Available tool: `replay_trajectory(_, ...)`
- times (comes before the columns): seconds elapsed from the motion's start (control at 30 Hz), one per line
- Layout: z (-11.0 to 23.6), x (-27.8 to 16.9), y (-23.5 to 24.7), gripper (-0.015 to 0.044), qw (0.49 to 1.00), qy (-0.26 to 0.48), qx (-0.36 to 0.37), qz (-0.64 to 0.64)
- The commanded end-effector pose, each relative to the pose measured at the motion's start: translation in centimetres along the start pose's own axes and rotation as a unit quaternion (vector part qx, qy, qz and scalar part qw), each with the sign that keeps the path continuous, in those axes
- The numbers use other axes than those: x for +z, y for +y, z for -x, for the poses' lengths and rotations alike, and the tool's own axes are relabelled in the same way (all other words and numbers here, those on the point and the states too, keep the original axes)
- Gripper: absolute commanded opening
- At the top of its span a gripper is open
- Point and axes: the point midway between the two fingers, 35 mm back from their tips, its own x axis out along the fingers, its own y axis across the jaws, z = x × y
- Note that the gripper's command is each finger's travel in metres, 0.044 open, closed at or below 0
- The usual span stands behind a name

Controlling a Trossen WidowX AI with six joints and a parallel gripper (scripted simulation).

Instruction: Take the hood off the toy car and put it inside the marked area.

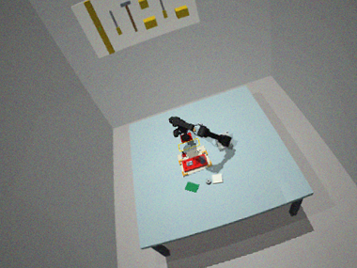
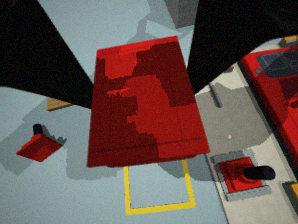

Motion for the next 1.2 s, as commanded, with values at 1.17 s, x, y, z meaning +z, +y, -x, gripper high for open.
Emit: replay_trajectory(1.17, -2.4, 0.1, -0.6, 0.0000, 1.000, -0.001, -0.003, 0.008)
